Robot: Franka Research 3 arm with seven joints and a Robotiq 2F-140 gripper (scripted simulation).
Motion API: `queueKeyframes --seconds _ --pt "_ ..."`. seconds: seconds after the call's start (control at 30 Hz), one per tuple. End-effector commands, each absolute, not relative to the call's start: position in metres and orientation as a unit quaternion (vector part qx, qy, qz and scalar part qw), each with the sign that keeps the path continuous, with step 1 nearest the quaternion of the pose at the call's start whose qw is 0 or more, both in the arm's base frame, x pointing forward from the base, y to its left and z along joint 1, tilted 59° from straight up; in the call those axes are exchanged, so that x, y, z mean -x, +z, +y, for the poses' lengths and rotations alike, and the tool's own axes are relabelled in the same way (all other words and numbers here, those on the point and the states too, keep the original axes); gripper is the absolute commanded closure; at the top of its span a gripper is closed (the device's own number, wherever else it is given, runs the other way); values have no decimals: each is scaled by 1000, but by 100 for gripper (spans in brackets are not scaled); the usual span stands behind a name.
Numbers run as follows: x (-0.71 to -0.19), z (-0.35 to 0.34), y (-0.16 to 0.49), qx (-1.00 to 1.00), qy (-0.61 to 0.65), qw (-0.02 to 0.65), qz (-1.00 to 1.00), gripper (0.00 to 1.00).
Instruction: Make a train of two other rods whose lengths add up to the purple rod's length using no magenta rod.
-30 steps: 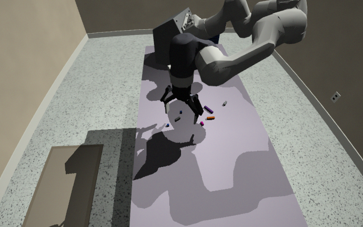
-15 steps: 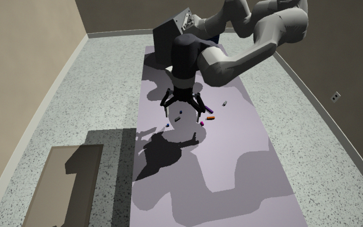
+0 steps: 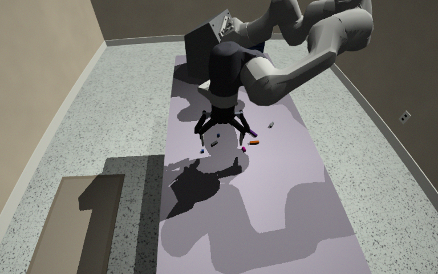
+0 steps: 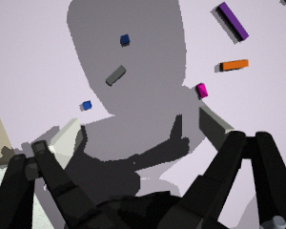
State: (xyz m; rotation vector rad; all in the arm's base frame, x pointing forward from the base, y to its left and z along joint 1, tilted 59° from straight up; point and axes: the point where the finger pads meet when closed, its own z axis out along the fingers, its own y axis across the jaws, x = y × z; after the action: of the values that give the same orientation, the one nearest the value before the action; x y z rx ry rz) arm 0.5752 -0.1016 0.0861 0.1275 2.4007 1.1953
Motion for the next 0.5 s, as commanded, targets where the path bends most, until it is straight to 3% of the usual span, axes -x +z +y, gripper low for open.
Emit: queueKeyframes --seconds 0.0,0.47 --pt "-577 -103 88 25 412 265 872 0" --pt "-581 -101 95 120 380 309 864 0"
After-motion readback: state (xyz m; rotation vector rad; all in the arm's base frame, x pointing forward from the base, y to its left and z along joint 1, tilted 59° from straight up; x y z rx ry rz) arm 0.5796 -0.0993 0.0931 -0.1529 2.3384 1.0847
